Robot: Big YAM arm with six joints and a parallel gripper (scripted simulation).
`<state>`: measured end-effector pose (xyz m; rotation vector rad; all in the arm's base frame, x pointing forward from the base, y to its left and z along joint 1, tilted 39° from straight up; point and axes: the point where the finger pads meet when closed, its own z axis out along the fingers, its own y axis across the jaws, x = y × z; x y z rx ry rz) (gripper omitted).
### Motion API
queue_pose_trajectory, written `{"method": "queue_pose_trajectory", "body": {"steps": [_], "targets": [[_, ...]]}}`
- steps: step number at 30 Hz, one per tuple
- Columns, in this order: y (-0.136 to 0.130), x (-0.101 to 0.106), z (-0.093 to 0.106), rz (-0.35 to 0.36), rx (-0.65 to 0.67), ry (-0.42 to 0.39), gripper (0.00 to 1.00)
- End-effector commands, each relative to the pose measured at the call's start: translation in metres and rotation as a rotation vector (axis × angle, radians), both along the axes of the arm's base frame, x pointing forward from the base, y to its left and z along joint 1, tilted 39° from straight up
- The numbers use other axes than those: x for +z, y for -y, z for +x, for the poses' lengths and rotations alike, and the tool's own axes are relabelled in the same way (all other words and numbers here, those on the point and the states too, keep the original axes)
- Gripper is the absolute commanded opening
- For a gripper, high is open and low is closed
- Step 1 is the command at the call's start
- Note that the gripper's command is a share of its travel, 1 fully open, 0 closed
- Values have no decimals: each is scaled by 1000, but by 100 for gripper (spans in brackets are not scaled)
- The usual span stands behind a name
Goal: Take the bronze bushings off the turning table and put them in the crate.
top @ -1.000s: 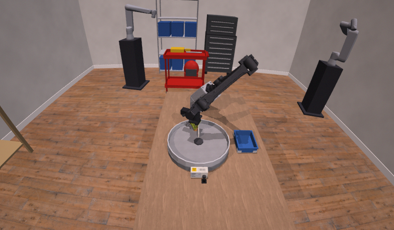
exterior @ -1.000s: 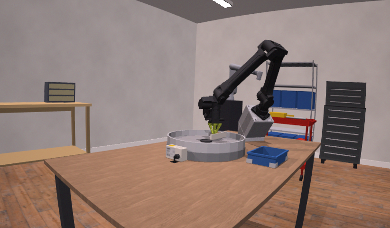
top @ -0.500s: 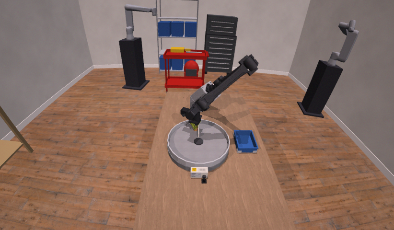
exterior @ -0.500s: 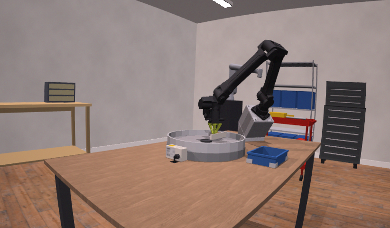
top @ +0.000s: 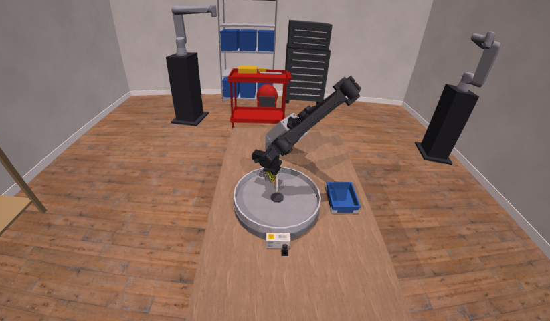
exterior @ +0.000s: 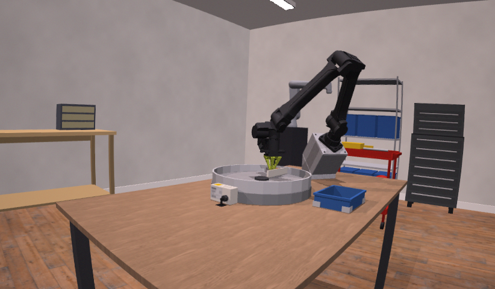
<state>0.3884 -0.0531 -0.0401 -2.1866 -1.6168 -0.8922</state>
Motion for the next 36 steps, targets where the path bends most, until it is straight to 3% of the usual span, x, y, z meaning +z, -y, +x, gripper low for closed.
{"method": "queue_pose_trajectory", "body": {"steps": [1,2,36], "targets": [[1,4,5,-10,-1,13,12],[1,4,5,-10,-1,13,0],[1,4,5,-10,-1,13,0]]}}
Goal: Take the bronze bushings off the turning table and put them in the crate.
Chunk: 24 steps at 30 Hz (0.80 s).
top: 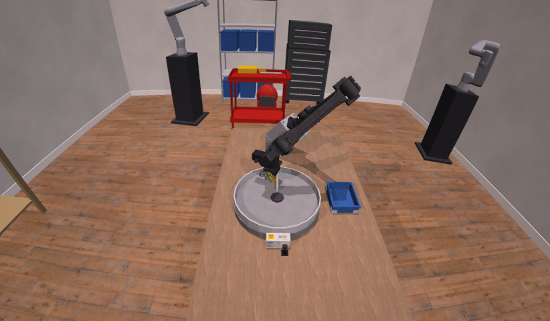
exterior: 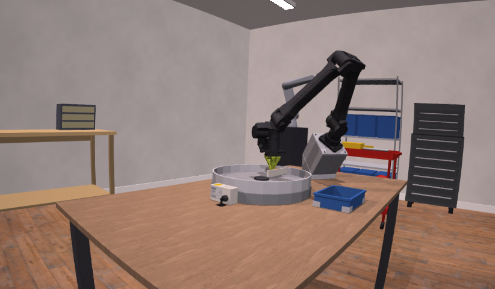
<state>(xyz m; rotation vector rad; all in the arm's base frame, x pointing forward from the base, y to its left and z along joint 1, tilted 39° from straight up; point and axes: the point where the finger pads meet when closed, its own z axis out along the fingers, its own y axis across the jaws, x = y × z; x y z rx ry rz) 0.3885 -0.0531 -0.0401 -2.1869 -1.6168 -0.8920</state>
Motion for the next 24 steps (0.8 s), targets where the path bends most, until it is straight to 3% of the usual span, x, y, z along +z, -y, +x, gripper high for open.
{"method": "queue_pose_trajectory", "body": {"steps": [1,12,24], "targets": [[1,4,5,-10,-1,13,0],[2,5,4,-10,-2,14,0],[39,48,1,-26,-15,47,0]]}}
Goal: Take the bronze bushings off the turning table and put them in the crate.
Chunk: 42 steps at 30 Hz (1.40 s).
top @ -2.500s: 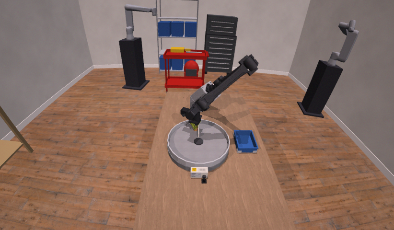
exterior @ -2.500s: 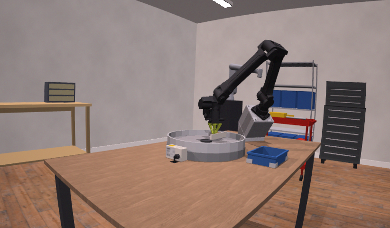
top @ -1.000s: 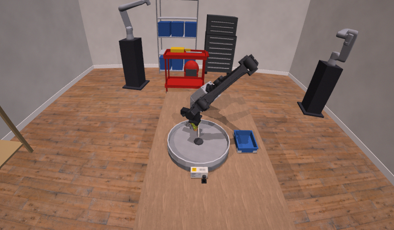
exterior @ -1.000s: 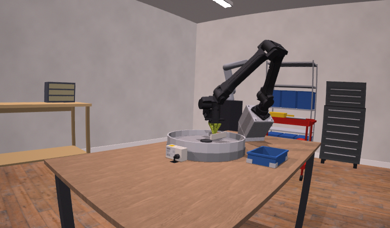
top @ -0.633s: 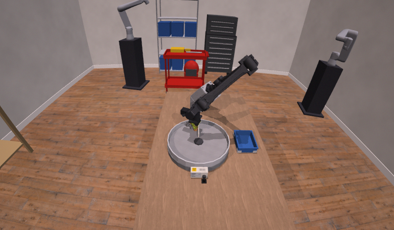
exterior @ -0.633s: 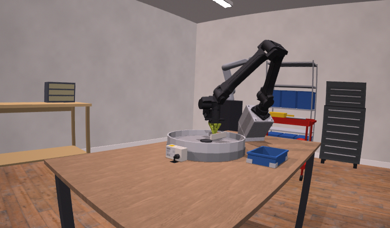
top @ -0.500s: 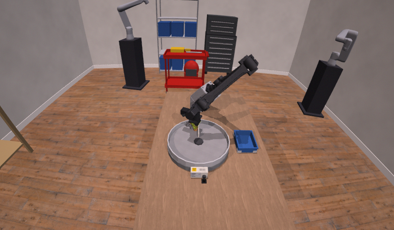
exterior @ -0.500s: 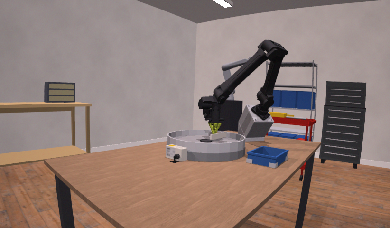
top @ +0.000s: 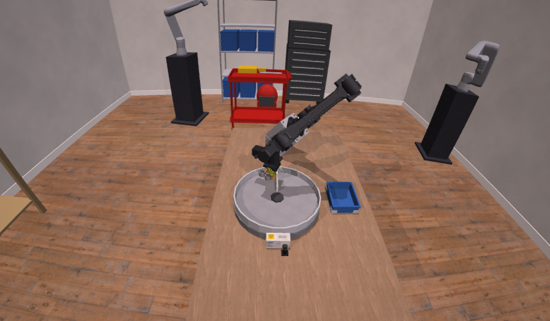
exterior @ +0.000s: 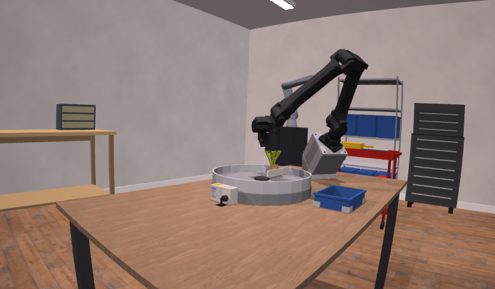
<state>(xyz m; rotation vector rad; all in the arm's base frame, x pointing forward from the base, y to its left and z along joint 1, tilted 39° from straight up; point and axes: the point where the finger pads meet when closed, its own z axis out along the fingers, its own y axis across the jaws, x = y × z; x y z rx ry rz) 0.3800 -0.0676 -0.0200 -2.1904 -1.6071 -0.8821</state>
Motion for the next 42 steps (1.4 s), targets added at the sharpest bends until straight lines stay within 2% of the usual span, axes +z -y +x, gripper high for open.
{"method": "queue_pose_trajectory", "body": {"steps": [1,10,13,42], "targets": [[28,31,8,-29,-11,57,0],[39,47,2,-33,-11,58,0],[37,45,-3,-27,-11,49,0],[38,45,-1,-30,-15,54,0]]}}
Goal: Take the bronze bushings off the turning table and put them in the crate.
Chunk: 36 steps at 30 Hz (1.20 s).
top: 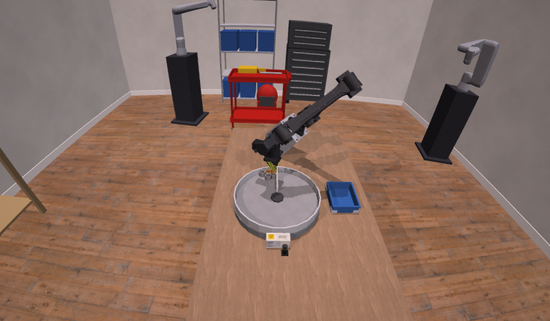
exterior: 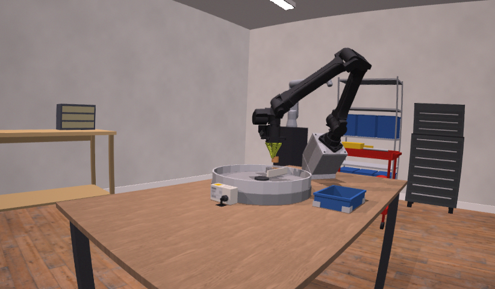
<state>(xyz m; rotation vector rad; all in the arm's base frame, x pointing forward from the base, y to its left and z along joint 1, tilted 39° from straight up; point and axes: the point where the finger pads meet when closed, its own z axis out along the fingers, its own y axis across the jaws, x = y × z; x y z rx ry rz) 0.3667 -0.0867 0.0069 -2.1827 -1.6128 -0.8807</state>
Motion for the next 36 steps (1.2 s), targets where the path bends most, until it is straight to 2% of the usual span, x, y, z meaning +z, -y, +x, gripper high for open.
{"method": "queue_pose_trajectory", "body": {"steps": [1,8,12,18,23,28,29,31,32,34,36], "targets": [[19,18,12,-31,-22,54,0],[18,18,11,-29,-22,51,0],[-5,14,5,-14,3,25,0],[-15,22,6,-21,14,36,0],[-40,40,7,-34,38,61,0],[-80,70,7,-46,76,84,0],[-81,81,17,-55,80,108,0],[-81,81,17,-55,80,108,0],[-91,84,13,-53,89,101,0],[-111,95,9,-55,107,103,0],[-124,115,18,-65,120,135,0]]}}
